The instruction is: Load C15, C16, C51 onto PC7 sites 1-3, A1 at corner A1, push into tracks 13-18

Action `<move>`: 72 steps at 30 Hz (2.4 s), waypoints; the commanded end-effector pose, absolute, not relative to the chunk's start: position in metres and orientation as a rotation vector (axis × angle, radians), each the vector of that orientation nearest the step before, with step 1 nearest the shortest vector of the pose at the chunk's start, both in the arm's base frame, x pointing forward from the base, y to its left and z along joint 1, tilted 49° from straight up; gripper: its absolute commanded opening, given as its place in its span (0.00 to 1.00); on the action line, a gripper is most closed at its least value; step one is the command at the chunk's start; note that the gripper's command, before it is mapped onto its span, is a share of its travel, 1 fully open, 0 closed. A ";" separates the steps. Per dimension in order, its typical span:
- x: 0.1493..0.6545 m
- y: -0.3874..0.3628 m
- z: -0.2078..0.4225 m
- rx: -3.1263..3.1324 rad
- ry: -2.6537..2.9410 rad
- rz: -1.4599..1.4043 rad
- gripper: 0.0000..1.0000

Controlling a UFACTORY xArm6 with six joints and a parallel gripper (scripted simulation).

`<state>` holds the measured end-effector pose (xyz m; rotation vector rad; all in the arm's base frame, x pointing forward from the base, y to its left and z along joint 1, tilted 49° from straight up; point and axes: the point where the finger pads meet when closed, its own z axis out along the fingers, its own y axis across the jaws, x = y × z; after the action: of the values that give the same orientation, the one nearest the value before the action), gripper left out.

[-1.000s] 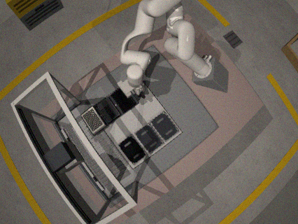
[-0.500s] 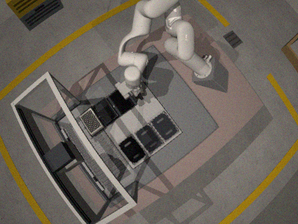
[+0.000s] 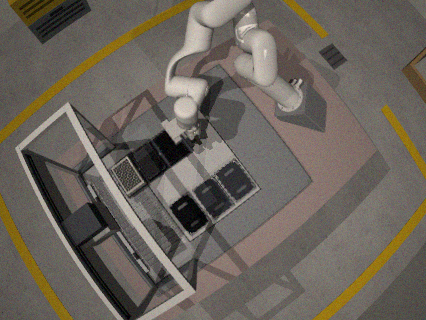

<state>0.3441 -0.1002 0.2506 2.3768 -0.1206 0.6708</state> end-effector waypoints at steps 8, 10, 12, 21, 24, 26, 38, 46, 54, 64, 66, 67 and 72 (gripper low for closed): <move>0.353 -0.099 0.257 2.376 -0.121 0.674 0.82; 0.355 -0.099 0.258 2.376 -0.121 0.674 0.82; 0.357 -0.099 0.259 2.376 -0.121 0.674 0.82; 0.363 -0.098 0.262 2.376 -0.121 0.674 0.82; 0.365 -0.098 0.264 2.376 -0.121 0.674 0.82; 0.367 -0.098 0.265 2.376 -0.121 0.674 0.82; 0.376 -0.097 0.270 2.376 -0.121 0.674 0.82; 0.383 -0.096 0.274 2.376 -0.121 0.674 0.82; 0.388 -0.096 0.277 2.376 -0.121 0.674 0.82; 0.397 -0.095 0.282 2.376 -0.120 0.675 0.82; 0.397 -0.095 0.282 2.376 -0.120 0.675 0.82; 0.397 -0.095 0.282 2.376 -0.120 0.675 0.82; 0.402 -0.094 0.285 2.376 -0.120 0.675 0.82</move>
<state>0.3989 -0.0949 0.2820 2.3767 -0.1206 0.6708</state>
